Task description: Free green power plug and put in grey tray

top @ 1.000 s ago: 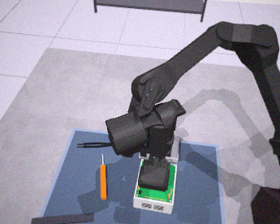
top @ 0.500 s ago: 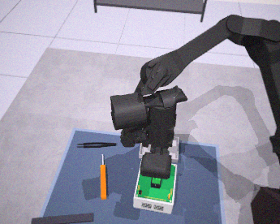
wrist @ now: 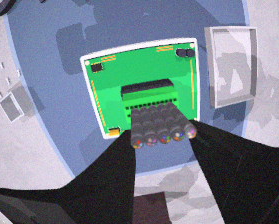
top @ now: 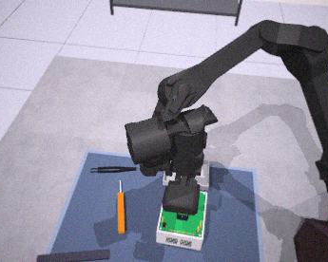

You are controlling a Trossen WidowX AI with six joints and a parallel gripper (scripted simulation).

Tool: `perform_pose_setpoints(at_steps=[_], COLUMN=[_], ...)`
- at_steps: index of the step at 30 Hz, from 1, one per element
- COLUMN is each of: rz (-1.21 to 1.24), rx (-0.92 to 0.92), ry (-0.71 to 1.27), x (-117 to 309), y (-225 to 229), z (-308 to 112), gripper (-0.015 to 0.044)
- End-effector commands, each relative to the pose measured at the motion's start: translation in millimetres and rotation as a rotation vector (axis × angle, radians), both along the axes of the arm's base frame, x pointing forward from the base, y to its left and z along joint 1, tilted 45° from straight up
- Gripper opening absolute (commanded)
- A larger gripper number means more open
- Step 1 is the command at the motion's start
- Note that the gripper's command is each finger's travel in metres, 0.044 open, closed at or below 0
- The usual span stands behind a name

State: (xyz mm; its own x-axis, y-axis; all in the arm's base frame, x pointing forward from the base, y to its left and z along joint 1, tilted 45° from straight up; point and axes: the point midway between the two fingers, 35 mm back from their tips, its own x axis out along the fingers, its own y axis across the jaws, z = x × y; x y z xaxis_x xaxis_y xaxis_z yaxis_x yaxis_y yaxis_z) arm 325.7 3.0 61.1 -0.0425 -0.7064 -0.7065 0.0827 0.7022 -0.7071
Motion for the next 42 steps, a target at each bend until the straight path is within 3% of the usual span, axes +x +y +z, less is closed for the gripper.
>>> perform_pose_setpoints(at_steps=[1,7,17,35,42], rz=[0.050,0.050,0.050,0.050,0.050], rx=[0.007,0.007,0.007,0.006,0.006], ry=[-0.023,-0.023,-0.023,-0.023,-0.023], x=[1,1,1,1,1], y=[10,-3,-3,-14,-14], z=[6,-7,-7,-18,-18], gripper=[0.0000,0.0000,0.0249,0.0249,0.0065])
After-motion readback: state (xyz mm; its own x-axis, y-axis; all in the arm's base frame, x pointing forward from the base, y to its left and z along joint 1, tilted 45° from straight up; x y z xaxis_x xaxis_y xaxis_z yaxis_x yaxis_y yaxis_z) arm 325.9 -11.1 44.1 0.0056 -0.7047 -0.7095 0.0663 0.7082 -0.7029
